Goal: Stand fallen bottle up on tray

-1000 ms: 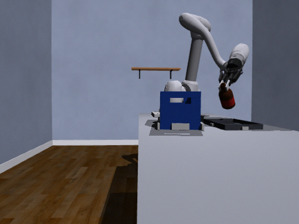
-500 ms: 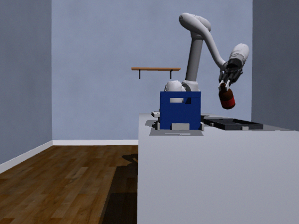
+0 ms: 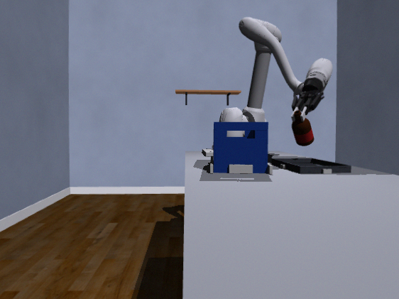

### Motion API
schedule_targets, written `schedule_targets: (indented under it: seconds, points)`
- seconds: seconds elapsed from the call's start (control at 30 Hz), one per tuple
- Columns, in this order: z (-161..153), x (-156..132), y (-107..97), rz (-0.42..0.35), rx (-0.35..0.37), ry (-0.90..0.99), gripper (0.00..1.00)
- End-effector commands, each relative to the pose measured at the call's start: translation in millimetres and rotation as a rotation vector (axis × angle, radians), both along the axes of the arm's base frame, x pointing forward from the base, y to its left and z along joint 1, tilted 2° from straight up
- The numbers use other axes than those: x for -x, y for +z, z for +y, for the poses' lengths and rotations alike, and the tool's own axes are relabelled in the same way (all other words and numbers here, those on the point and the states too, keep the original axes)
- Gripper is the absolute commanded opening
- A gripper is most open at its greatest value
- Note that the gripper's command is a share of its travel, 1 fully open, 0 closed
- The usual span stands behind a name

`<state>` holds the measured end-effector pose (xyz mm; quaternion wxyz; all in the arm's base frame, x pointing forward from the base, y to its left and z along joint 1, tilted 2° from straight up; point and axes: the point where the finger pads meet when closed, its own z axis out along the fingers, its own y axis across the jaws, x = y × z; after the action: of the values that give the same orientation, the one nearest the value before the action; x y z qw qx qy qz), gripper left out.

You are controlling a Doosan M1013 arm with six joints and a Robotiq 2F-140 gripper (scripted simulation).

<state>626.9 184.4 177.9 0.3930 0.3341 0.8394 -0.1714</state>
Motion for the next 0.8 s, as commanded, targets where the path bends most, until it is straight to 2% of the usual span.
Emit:
schedule_targets:
  seconds: [0.0,0.77]
  points:
    - [-0.2,0.1,-0.1,-0.003,0.003,0.0,0.1]
    - [-0.3,1.7,-2.3,-0.084,0.088,-0.001,0.1]
